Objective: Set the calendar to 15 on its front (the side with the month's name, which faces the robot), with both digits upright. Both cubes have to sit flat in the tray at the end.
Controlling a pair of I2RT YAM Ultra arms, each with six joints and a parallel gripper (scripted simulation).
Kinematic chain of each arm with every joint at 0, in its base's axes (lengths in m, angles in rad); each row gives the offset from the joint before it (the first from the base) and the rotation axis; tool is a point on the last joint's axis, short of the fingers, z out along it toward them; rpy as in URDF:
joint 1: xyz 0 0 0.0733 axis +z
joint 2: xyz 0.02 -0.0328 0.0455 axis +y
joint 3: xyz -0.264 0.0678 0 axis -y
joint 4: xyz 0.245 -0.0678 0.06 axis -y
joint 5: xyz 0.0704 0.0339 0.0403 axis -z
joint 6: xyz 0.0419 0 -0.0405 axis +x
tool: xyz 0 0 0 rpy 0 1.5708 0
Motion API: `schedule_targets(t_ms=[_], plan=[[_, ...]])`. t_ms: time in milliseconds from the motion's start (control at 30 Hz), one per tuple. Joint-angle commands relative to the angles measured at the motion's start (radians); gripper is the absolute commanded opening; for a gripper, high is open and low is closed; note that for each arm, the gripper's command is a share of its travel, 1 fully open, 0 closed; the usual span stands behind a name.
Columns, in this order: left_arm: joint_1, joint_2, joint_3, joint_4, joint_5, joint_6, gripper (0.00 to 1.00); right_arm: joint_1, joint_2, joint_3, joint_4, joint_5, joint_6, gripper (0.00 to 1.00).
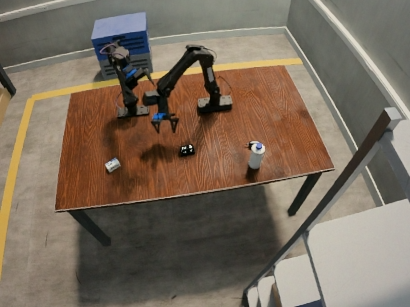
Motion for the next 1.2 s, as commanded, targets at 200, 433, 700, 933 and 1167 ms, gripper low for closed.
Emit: schedule_targets(t_ms=[200,433,700,933,1167], plan=[[-0.110,-0.118,-0.220,0.142,-0.286,-0.319,1.00,0.164,-0.304,-0.154,-0.282,0.095,-0.122,1.00],[-0.225,-0.124,-0.360,0.099,-0.449,-0.610,1.00,0.182,-0.550,-0.276,-0.464,0.099,-0.232,1.00],[-0.292,-0.077,-0.374,-0.035,-0.521,-0.852,1.00,0.227,-0.739,-0.363,-0.576,0.201,-0.251,1.00],[-0.340,-0.015,-0.347,-0.181,-0.547,-1.071,1.00,0.487,-0.882,-0.429,-0.646,0.299,-0.239,1.00],[-0.367,0.053,-0.313,-0.304,-0.552,-1.235,1.00,0.659,-0.937,-0.448,-0.669,0.310,-0.227,1.00]])
